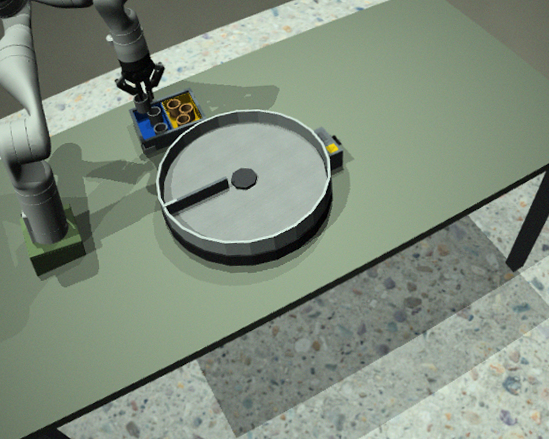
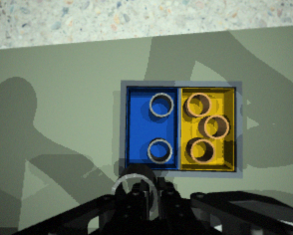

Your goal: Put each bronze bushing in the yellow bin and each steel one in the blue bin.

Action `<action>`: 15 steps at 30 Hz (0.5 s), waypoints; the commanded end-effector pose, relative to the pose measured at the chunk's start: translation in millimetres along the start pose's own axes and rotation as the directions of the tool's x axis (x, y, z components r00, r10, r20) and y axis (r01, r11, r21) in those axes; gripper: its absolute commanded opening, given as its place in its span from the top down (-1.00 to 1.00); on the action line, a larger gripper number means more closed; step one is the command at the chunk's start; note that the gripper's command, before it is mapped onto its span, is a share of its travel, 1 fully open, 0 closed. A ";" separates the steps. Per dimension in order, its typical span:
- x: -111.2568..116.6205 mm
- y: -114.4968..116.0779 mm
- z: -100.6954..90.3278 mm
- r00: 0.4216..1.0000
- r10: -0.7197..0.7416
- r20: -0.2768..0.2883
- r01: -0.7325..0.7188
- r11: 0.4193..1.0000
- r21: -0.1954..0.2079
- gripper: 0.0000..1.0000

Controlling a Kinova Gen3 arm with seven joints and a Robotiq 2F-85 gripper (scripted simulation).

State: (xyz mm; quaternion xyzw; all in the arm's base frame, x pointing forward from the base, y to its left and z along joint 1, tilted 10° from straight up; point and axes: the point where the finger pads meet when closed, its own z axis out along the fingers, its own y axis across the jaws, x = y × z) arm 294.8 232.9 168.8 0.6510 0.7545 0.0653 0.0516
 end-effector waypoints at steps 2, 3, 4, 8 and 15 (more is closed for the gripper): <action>23.2 1.4 0.7 1.000 -0.003 0.007 0.003 1.000 0.000 1.00; 33.5 2.6 0.8 1.000 0.002 0.007 -0.002 1.000 0.000 1.00; 43.8 3.8 0.8 1.000 0.007 0.007 -0.007 1.000 0.000 1.00; 54.0 4.9 0.9 1.000 0.011 0.007 -0.011 1.000 -0.001 1.00; 54.0 4.9 0.9 1.000 0.011 0.007 -0.011 1.000 -0.001 1.00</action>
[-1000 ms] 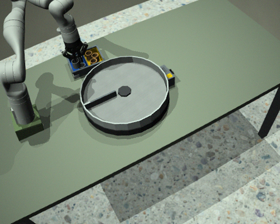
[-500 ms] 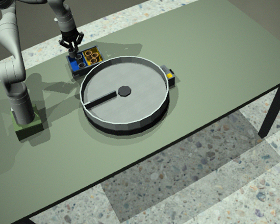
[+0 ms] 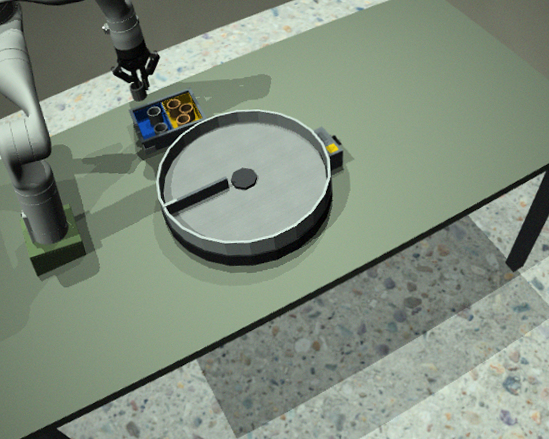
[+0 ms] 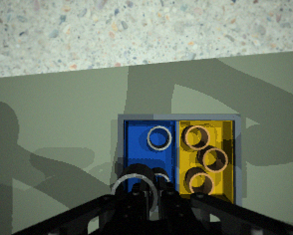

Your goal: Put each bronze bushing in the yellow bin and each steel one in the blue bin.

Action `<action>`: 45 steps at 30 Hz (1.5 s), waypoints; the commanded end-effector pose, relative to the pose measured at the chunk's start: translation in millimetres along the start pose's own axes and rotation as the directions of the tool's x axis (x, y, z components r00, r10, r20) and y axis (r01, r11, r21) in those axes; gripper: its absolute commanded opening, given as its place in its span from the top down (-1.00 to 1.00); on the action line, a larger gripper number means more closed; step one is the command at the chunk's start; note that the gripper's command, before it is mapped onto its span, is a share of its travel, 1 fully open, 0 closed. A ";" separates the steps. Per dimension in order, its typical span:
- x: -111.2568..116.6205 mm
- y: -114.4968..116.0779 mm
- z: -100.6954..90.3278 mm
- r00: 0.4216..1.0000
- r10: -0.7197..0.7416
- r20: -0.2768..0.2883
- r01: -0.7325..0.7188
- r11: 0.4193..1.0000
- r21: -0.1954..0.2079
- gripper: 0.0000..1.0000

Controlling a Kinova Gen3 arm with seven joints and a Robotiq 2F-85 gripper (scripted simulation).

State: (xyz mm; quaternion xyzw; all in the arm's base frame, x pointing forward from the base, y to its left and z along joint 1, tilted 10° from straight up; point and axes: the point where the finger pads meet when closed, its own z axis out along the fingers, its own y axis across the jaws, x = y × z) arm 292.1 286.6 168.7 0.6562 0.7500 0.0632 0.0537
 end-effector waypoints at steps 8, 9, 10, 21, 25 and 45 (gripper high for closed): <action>0.3 0.1 -0.6 1.000 -0.002 -0.001 0.002 1.000 -0.001 1.00; 0.3 0.1 -0.6 1.000 -0.002 -0.001 0.002 1.000 -0.001 1.00; 0.3 0.1 -0.6 1.000 -0.002 -0.001 0.002 1.000 -0.001 1.00; 0.4 0.1 34.2 1.000 -0.002 -0.001 0.002 1.000 -0.001 1.00; 0.4 0.1 57.5 1.000 -0.002 -0.001 0.002 1.000 -0.001 1.00; 0.6 0.1 87.6 1.000 -0.002 -0.002 0.002 1.000 -0.001 1.00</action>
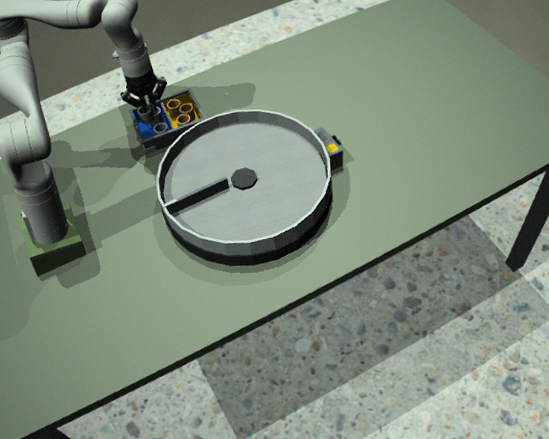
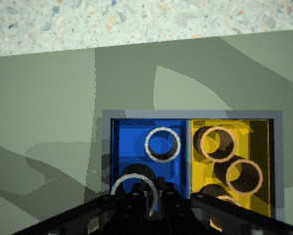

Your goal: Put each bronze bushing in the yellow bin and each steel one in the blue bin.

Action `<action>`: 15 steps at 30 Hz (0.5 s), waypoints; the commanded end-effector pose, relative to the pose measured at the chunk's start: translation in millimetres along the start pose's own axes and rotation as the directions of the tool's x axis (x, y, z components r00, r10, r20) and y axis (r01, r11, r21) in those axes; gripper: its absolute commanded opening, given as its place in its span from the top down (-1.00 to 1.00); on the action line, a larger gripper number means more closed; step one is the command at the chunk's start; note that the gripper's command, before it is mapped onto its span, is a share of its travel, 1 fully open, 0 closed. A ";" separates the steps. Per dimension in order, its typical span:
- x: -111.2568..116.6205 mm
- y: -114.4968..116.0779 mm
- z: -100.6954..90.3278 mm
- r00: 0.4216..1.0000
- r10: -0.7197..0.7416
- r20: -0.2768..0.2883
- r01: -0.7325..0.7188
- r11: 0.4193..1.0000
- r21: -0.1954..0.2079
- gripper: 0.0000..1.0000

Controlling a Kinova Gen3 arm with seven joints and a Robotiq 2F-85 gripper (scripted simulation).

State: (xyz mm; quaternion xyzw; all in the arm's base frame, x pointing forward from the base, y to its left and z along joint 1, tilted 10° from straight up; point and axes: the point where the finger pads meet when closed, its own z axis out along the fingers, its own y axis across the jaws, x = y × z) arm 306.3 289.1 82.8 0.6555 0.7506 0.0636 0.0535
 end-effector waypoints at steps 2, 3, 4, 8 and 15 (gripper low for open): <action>0.3 0.1 2.9 1.000 0.000 -0.001 0.000 1.000 -0.001 1.00; 0.3 0.0 4.1 1.000 0.000 -0.001 0.000 1.000 -0.001 1.00; 0.4 0.0 5.3 1.000 0.000 -0.001 0.000 1.000 -0.001 1.00; 0.4 0.0 5.3 1.000 0.000 -0.001 0.000 1.000 -0.001 1.00; 0.6 -0.1 11.3 1.000 0.000 0.000 0.000 1.000 -0.001 1.00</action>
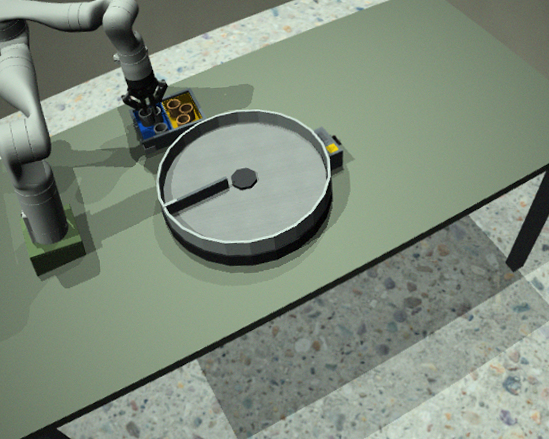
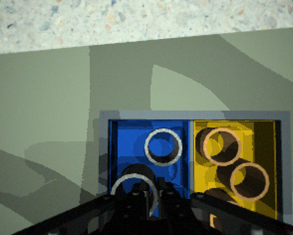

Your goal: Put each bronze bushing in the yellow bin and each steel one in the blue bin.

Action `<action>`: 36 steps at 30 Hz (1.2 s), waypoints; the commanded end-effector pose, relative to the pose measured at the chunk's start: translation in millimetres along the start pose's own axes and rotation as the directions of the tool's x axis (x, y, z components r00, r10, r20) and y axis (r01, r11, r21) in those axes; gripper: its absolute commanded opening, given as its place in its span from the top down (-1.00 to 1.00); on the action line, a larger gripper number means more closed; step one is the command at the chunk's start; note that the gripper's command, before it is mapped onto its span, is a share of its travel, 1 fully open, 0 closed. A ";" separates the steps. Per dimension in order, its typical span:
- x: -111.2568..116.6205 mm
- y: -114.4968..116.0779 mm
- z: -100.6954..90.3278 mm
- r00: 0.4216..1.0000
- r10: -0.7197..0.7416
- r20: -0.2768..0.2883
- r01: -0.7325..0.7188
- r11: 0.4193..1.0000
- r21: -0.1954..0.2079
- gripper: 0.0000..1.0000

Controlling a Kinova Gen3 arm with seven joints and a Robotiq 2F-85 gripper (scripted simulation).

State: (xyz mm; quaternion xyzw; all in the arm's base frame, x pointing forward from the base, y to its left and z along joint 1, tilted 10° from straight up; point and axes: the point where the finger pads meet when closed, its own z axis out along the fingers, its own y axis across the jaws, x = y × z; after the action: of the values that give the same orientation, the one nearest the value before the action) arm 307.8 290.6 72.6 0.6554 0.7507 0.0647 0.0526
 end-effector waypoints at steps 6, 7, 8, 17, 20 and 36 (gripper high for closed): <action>-0.6 -0.1 1.0 1.000 0.000 0.002 0.000 1.000 0.000 1.00; -0.6 -0.1 2.1 1.000 0.000 0.002 0.000 1.000 0.000 1.00; -0.6 -0.1 3.3 1.000 0.000 0.002 0.000 1.000 0.000 1.00; -0.6 -0.1 8.1 1.000 0.000 0.002 0.000 1.000 0.000 1.00; -0.7 -0.1 11.8 1.000 0.000 0.002 0.000 1.000 0.000 1.00; -0.6 -0.1 18.9 1.000 0.000 0.002 0.000 1.000 0.000 1.00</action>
State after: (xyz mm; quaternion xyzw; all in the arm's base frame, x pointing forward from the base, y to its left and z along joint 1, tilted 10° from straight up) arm 310.7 290.9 54.2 0.6554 0.7507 0.0643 0.0527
